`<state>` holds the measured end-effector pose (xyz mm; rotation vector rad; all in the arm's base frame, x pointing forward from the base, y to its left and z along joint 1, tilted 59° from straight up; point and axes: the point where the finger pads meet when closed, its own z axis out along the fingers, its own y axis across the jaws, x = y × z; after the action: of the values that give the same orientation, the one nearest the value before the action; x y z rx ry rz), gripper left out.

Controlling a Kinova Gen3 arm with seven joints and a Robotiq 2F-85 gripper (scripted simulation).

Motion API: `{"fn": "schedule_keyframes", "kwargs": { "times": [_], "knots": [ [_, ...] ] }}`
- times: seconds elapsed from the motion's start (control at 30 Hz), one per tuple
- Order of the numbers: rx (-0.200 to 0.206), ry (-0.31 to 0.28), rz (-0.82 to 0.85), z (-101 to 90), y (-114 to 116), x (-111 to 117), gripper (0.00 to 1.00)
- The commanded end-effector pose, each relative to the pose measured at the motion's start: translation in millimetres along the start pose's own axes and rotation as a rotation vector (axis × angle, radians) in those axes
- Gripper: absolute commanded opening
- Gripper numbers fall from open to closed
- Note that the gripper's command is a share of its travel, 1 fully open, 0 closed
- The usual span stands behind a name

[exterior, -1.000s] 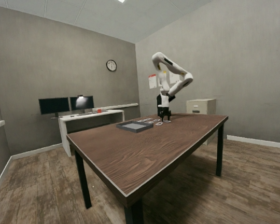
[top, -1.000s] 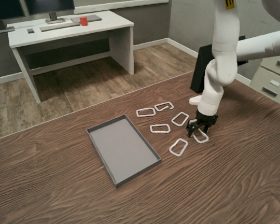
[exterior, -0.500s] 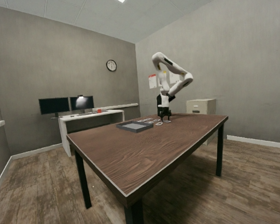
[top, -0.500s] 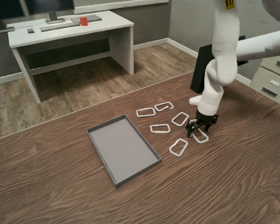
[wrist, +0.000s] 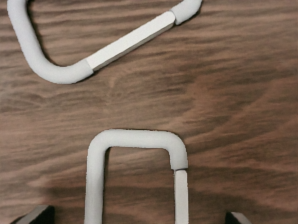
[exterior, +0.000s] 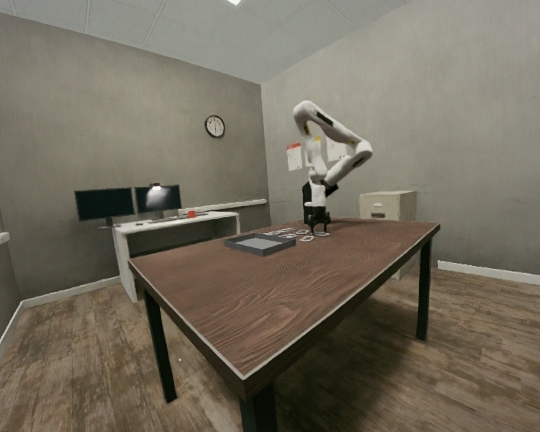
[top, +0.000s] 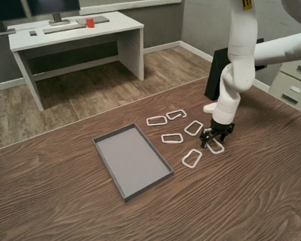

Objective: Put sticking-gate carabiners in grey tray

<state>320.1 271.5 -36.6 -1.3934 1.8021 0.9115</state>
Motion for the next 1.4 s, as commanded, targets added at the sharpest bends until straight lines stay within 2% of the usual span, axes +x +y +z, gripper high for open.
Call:
{"fn": "schedule_keyframes", "kwargs": {
  "times": [0.0,0.8,0.83,0.93,1.07,1.37],
  "knots": [
    [0.001,0.000,0.000,-0.4,0,0,1.00],
    [0.001,0.000,0.000,-0.4,0,0,1.00],
    [0.001,0.000,0.000,-70.3,-4,0,1.00],
    [0.001,0.000,0.000,-71.9,-4,-1,1.00],
    [0.001,0.000,0.000,-84.5,-5,-1,1.00],
    [0.001,0.000,0.000,-84.5,-5,-1,1.00]
  ]
}}
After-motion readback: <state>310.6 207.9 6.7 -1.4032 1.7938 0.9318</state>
